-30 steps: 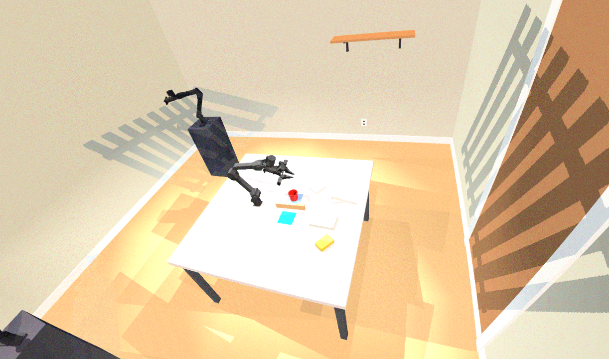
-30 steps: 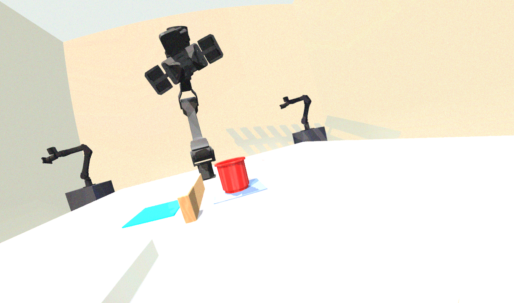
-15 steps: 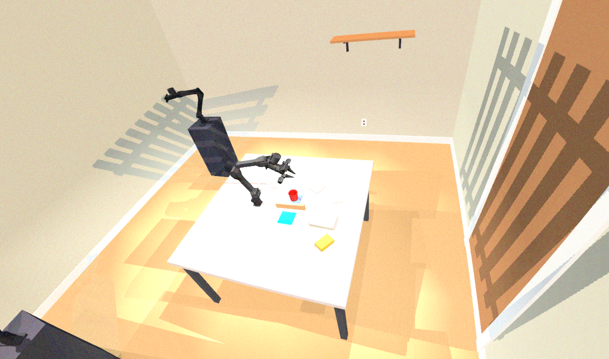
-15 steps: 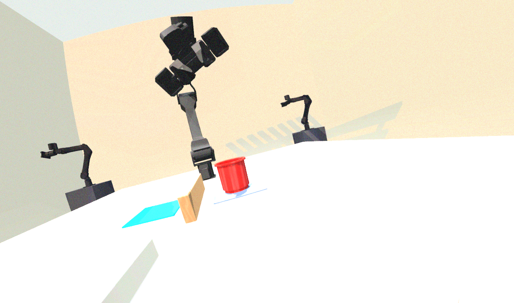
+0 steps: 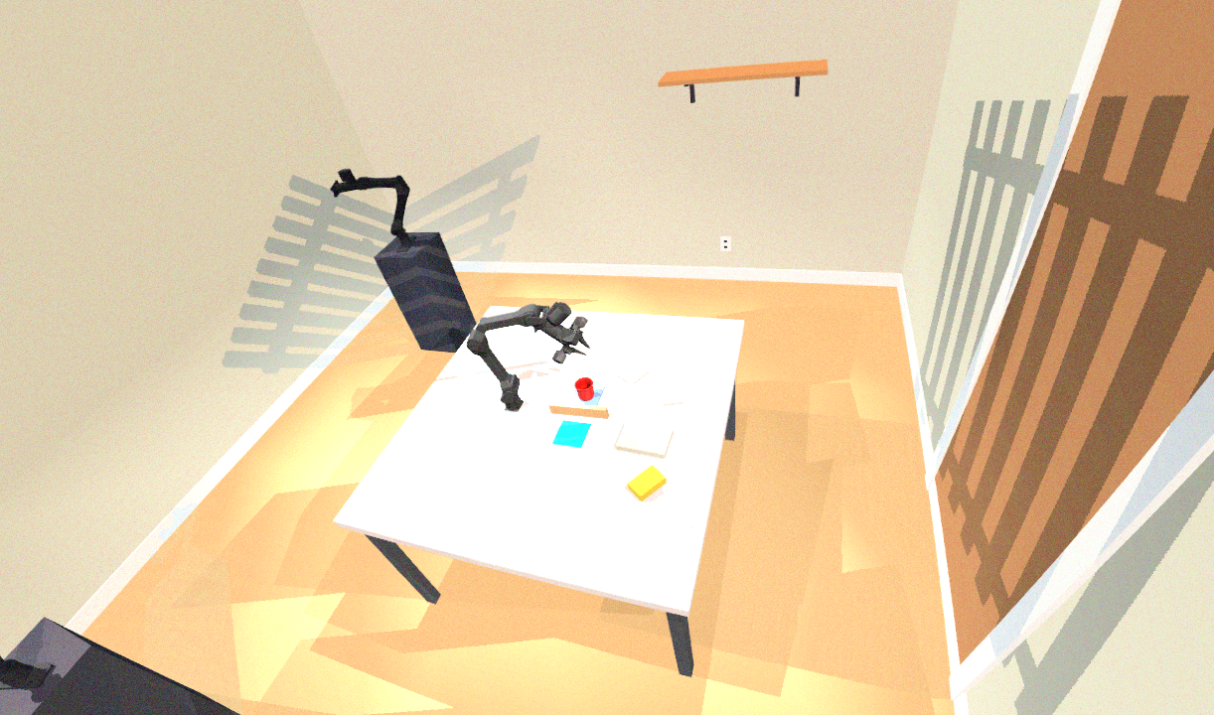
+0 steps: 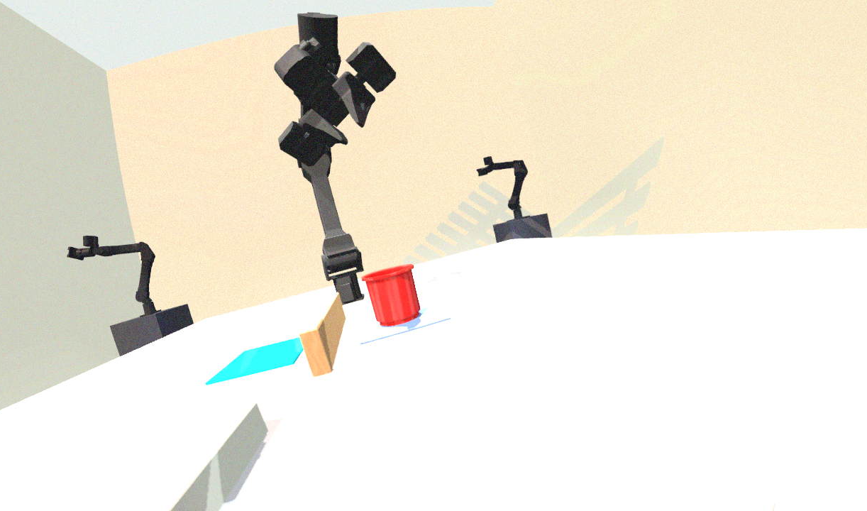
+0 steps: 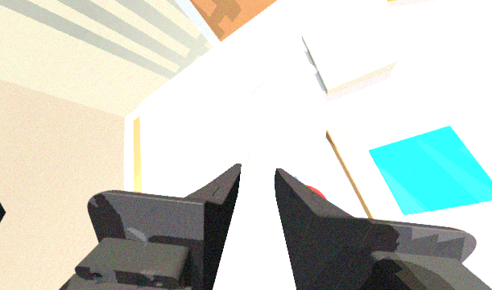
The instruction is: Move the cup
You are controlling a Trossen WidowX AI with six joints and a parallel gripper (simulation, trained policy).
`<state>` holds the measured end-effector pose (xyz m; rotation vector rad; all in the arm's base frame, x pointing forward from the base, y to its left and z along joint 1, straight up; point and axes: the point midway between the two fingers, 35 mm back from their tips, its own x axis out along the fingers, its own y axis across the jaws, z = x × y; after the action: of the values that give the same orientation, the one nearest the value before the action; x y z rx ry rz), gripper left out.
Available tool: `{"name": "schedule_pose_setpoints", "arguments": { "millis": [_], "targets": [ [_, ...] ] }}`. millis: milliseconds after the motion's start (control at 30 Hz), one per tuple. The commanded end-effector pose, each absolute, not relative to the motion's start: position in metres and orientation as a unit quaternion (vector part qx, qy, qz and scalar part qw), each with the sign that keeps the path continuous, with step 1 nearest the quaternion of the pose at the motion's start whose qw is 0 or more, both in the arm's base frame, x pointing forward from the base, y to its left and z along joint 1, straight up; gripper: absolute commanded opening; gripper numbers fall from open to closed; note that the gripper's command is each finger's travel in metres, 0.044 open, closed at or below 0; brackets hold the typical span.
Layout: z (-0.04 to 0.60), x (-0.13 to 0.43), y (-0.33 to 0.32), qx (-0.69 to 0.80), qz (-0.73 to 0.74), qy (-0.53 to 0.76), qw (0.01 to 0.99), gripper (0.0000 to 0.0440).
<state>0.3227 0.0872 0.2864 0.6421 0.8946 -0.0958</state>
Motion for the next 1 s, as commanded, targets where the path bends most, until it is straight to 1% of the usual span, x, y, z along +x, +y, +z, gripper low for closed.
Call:
{"name": "schedule_pose_setpoints", "arguments": {
  "millis": [0, 267, 633, 967],
  "targets": [
    [0.281, 0.322, 0.091, 0.315, -0.063, 0.449, 0.834, 0.0122],
    [0.266, 0.318, 0.092, 0.319, -0.104, 0.495, 0.802, 0.0118],
    [0.239, 0.31, 0.089, 0.303, -0.159, 0.555, 0.758, 0.0137],
    [0.214, 0.3, 0.085, 0.276, -0.205, 0.605, 0.718, 0.0143]
  ]
}}
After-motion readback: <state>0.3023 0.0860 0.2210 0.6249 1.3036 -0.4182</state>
